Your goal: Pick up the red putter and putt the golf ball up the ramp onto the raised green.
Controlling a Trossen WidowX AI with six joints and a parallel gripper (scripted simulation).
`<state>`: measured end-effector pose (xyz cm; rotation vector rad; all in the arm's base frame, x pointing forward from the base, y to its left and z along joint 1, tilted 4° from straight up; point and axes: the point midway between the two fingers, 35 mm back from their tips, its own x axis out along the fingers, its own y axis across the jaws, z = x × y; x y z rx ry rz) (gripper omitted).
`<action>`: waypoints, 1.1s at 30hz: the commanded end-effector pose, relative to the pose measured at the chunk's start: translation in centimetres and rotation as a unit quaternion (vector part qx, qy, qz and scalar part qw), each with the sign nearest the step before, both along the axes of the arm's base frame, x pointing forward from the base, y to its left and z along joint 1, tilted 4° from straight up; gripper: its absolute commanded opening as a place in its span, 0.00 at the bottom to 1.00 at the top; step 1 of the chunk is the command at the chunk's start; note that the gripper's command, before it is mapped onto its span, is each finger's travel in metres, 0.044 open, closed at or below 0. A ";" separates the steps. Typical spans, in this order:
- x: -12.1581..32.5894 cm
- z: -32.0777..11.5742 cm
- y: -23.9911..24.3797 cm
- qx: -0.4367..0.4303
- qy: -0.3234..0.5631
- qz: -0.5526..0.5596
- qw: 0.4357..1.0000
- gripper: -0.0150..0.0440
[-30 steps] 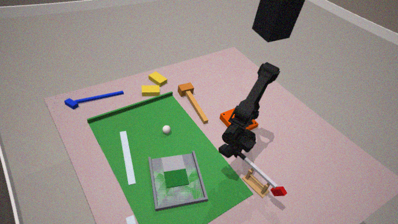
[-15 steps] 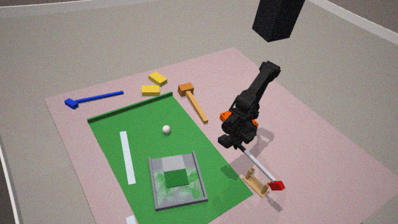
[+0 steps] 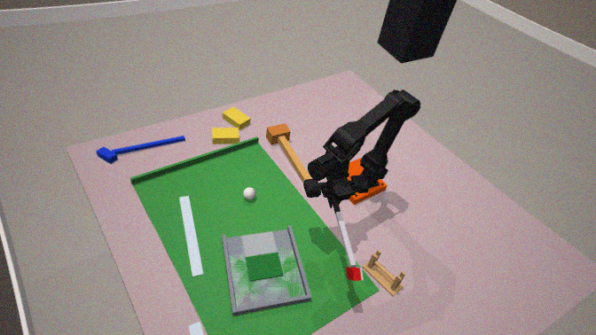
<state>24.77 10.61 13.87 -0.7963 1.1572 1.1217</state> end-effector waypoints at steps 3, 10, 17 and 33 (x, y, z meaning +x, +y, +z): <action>0.6 0.1 -2.6 -0.010 0.012 -0.086 0.996 0.25; 1.0 0.1 -6.2 -0.025 0.030 -0.195 0.980 0.25; 1.0 0.1 -9.8 -0.038 0.048 -0.303 0.951 0.25; -1.0 0.2 -17.6 -0.061 0.088 -0.531 0.840 0.25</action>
